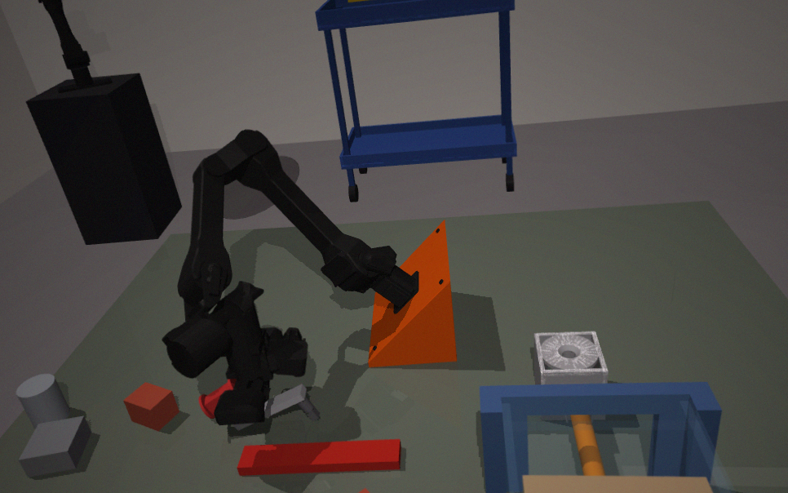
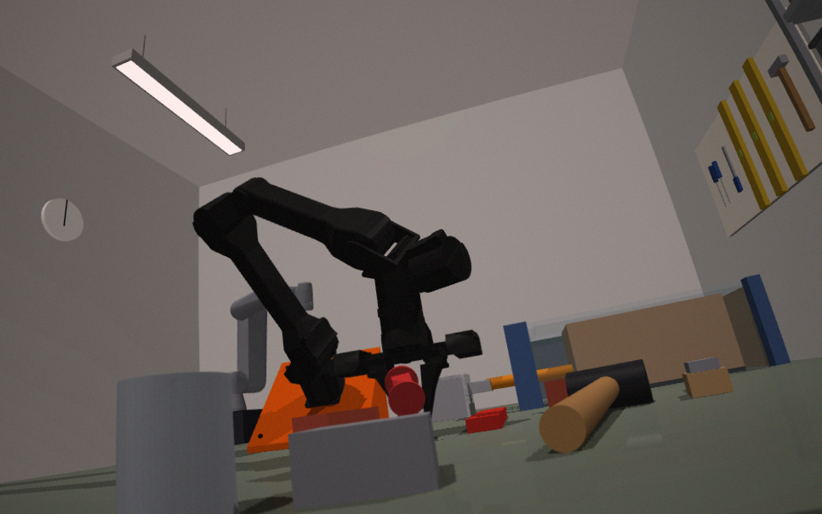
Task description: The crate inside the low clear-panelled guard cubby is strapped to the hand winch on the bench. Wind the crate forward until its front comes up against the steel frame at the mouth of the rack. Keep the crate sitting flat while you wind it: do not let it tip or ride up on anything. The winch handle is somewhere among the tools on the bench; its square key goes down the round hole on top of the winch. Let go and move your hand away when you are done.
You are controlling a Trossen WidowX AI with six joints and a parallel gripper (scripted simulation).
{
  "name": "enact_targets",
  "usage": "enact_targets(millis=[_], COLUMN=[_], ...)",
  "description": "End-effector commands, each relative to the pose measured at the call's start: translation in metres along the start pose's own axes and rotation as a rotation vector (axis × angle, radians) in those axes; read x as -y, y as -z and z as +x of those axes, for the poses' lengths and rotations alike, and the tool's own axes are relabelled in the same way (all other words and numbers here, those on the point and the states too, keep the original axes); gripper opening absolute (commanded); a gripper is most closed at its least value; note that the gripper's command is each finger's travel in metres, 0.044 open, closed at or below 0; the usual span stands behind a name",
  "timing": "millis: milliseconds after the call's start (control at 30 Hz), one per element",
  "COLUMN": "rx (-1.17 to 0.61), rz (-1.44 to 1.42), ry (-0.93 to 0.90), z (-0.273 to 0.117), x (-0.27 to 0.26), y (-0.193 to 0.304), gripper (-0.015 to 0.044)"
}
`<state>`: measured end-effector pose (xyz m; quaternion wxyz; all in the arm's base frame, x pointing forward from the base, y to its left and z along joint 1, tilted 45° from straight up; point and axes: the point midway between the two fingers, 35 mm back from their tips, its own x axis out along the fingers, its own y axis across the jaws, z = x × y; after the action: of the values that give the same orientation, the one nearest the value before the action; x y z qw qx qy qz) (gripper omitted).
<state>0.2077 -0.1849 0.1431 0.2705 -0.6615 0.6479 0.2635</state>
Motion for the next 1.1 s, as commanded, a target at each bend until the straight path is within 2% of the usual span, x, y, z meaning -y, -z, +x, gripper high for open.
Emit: enact_targets(millis=[0,100,400,800,1067], rx=[-0.001,0.008,0.076,0.081,0.109], rz=[0.002,0.003,-0.001,-0.002,-0.071], ry=[0.001,0.003,-0.001,0.000,0.012], z=[0.000,-0.008,-0.117,-0.120,-0.127], x=[0.000,0.003,0.002,0.004,0.035], y=[0.000,0.000,0.000,-0.003,-0.034], gripper=[0.0000,0.0000,0.0000,0.0000,0.0000])
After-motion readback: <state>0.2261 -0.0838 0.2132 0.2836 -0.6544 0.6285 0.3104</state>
